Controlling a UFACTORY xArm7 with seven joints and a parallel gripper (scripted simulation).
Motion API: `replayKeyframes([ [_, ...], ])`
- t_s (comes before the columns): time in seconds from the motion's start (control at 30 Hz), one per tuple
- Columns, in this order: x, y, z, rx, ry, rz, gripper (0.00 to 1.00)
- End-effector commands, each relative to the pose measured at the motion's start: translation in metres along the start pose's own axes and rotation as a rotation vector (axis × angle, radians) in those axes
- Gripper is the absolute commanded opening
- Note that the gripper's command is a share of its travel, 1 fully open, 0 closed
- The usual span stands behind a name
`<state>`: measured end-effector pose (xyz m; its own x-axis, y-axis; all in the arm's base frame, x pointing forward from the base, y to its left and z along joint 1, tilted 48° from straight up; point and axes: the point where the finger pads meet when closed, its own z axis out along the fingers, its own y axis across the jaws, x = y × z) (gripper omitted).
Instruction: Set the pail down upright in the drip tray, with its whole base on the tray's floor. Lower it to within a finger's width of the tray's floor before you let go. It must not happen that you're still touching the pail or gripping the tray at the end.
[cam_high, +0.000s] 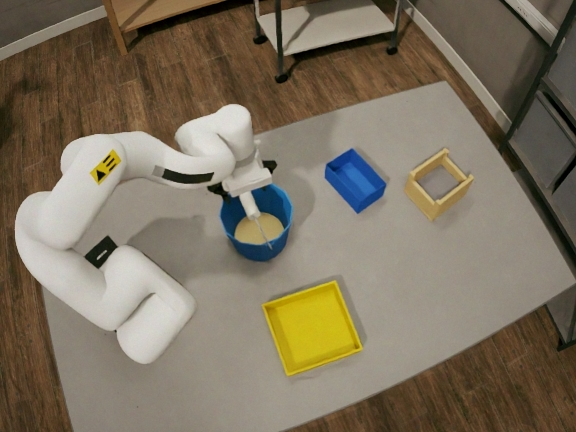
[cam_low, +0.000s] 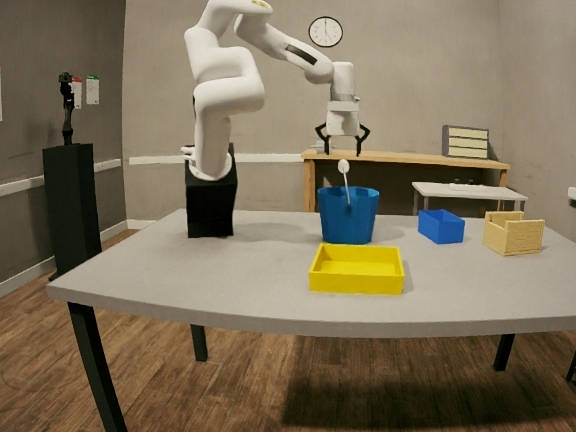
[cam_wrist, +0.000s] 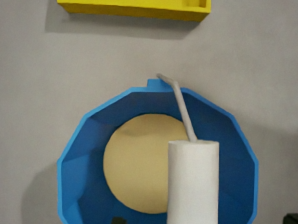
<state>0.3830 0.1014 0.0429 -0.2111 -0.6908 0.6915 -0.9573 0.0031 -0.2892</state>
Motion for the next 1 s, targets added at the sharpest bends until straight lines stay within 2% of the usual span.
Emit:
replayKeyframes([
  [0.0,-0.001,-0.001,0.006,0.003,-0.004,-0.001,1.00],
  [0.5,-0.001,-0.002,0.035,0.003,-0.004,-0.001,1.00],
  [0.97,-0.002,-0.002,0.041,0.003,-0.004,-0.001,1.00],
])
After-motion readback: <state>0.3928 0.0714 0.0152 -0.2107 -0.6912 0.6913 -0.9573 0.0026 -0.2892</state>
